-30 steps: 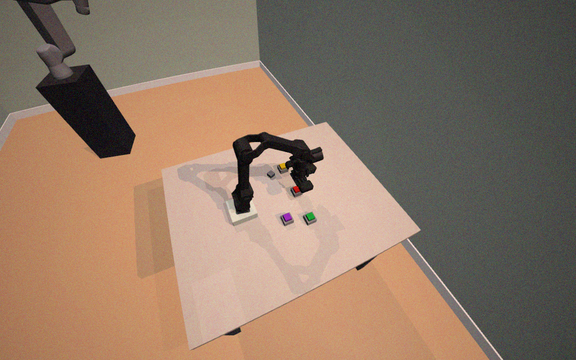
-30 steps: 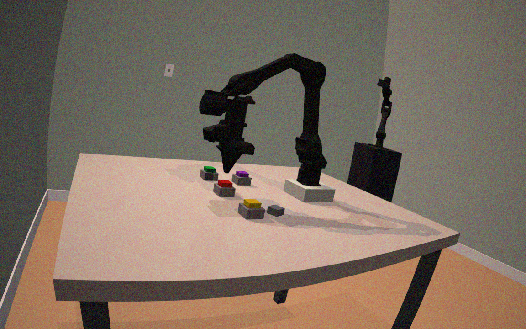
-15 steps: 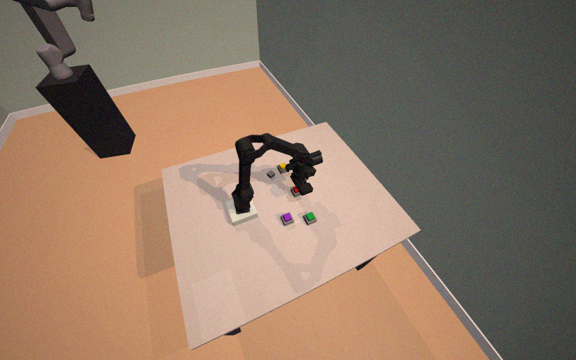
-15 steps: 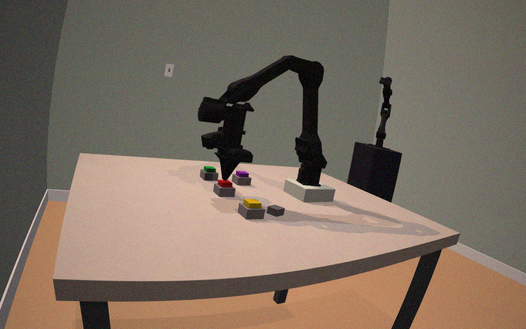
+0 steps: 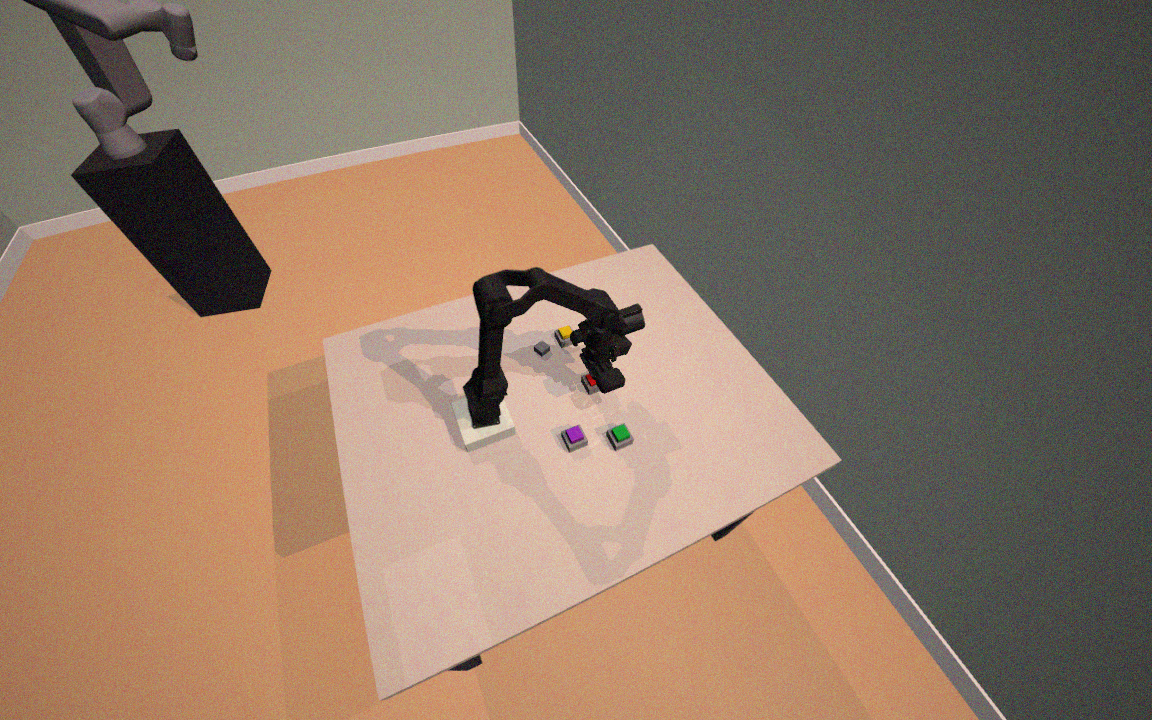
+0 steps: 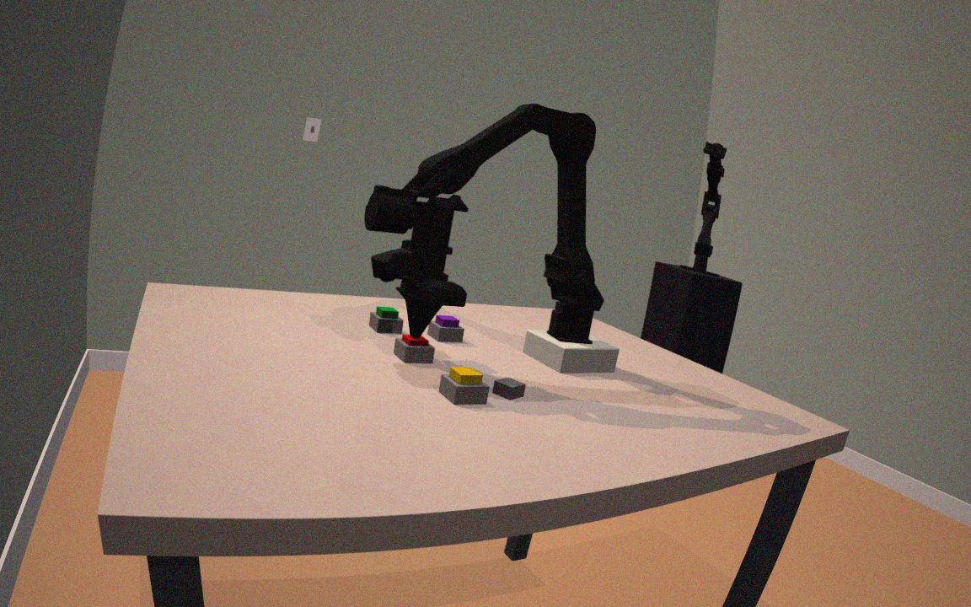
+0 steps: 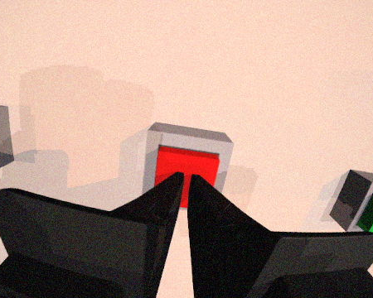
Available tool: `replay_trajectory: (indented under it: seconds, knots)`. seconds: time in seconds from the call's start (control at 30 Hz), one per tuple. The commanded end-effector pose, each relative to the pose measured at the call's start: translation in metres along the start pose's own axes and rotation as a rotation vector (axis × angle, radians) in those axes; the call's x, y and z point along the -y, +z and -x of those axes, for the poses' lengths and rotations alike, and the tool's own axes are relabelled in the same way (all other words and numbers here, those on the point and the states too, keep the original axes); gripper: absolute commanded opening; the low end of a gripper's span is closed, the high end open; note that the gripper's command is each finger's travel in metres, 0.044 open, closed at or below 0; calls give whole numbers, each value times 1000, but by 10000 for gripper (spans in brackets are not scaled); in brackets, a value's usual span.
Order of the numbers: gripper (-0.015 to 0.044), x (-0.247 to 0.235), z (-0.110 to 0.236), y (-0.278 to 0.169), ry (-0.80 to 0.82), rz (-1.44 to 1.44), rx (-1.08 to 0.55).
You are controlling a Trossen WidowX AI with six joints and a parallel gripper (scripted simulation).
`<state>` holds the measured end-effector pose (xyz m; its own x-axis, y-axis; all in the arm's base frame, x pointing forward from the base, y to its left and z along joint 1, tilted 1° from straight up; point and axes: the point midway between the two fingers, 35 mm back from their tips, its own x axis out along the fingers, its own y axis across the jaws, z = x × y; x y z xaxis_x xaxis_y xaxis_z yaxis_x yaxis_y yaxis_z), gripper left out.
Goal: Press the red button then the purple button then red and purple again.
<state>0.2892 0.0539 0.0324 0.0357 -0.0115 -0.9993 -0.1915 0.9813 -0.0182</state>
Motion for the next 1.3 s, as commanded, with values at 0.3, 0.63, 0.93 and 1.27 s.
replay_trajectory:
  seconds: [0.3, 0.63, 0.93, 1.27]
  knots:
    - [20, -1, -2, -1, 5, 4, -6]
    - [20, 0, 30, -1, 5, 4, -6]
    - [20, 0, 69, 1, 5, 4, -5]
    - [20, 9, 93, -4, 4, 4, -6]
